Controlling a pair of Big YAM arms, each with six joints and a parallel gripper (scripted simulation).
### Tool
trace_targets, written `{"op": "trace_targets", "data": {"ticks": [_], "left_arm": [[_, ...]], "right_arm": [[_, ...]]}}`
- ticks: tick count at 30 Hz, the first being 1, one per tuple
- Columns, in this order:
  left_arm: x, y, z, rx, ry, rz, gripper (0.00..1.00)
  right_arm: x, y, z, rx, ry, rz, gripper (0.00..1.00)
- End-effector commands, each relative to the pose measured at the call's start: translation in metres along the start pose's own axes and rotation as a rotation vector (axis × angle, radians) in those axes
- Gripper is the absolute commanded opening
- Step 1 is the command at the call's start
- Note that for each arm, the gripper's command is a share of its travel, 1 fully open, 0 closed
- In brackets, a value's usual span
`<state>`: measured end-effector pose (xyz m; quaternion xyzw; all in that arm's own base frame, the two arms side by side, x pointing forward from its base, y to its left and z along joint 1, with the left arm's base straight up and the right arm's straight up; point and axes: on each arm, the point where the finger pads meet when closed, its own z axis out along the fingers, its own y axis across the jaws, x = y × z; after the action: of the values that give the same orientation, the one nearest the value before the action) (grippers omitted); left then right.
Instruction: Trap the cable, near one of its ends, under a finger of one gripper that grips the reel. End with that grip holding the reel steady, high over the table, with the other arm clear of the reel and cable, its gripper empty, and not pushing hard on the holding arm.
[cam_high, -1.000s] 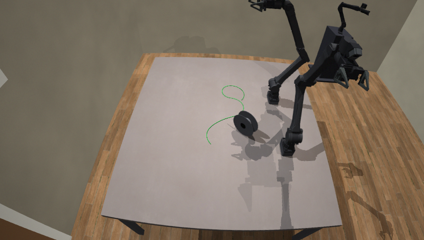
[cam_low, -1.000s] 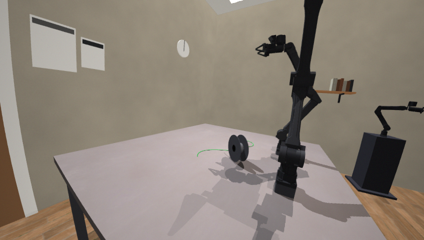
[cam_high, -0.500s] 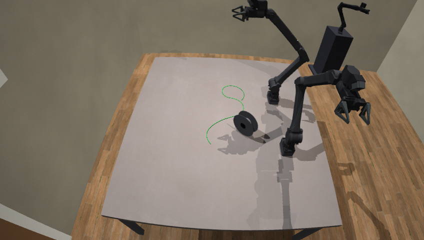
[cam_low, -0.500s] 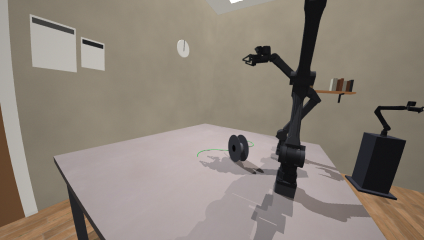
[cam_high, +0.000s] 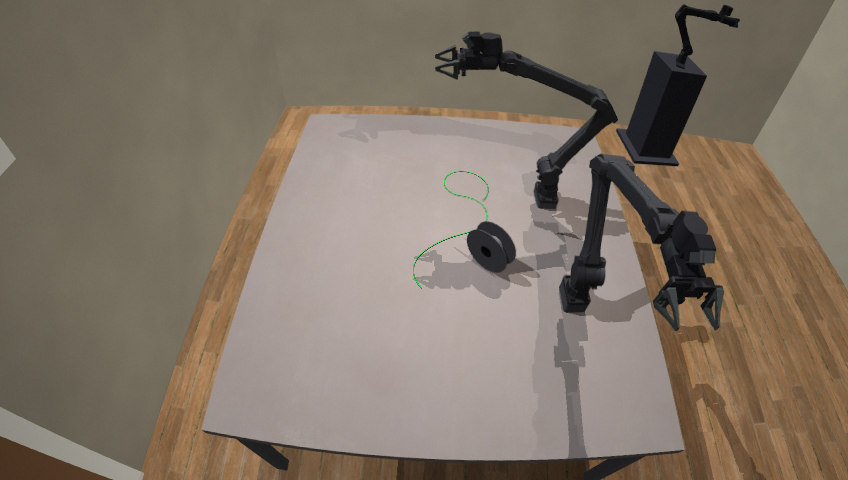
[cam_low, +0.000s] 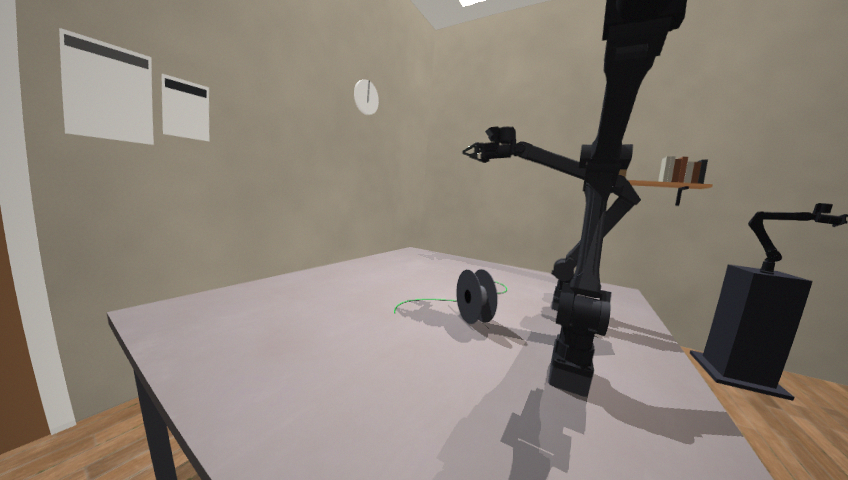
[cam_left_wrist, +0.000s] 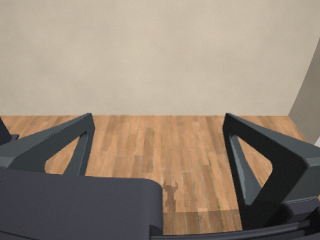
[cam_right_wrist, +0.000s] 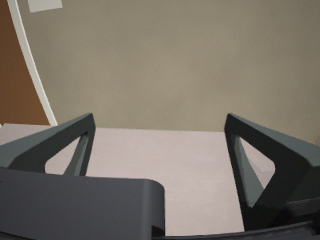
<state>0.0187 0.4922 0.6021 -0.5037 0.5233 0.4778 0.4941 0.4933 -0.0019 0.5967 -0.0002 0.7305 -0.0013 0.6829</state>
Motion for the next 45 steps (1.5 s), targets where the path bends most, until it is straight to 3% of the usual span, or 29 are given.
{"op": "trace_targets", "data": {"ticks": [1,8,10,11,13,17,23,45], "left_arm": [[0.024,0.003,0.018,-0.003,-0.025,-0.009,1.00],[0.074,0.003,0.029,-0.003,-0.043,-0.009,1.00],[0.074,0.003,0.029,-0.003,-0.043,-0.009,1.00],[0.058,0.003,0.023,-0.003,-0.083,-0.009,1.00],[0.089,0.003,0.027,-0.003,-0.051,-0.009,1.00],[0.112,0.003,0.038,-0.003,-0.037,-0.009,1.00],[0.103,0.003,0.032,-0.003,-0.072,-0.009,1.00],[0.107,0.003,0.033,-0.003,-0.066,-0.009,1.00]], "right_arm": [[0.017,0.007,0.017,-0.010,-0.039,0.007,1.00],[0.065,0.007,0.027,-0.010,-0.062,0.008,1.00],[0.065,0.007,0.027,-0.010,-0.062,0.008,1.00],[0.046,0.007,0.020,-0.010,-0.106,0.008,1.00],[0.078,0.007,0.027,-0.010,-0.072,0.008,1.00],[0.106,0.007,0.038,-0.010,-0.049,0.007,1.00],[0.086,0.007,0.030,-0.010,-0.103,0.008,1.00],[0.096,0.007,0.035,-0.010,-0.087,0.008,1.00]]}}
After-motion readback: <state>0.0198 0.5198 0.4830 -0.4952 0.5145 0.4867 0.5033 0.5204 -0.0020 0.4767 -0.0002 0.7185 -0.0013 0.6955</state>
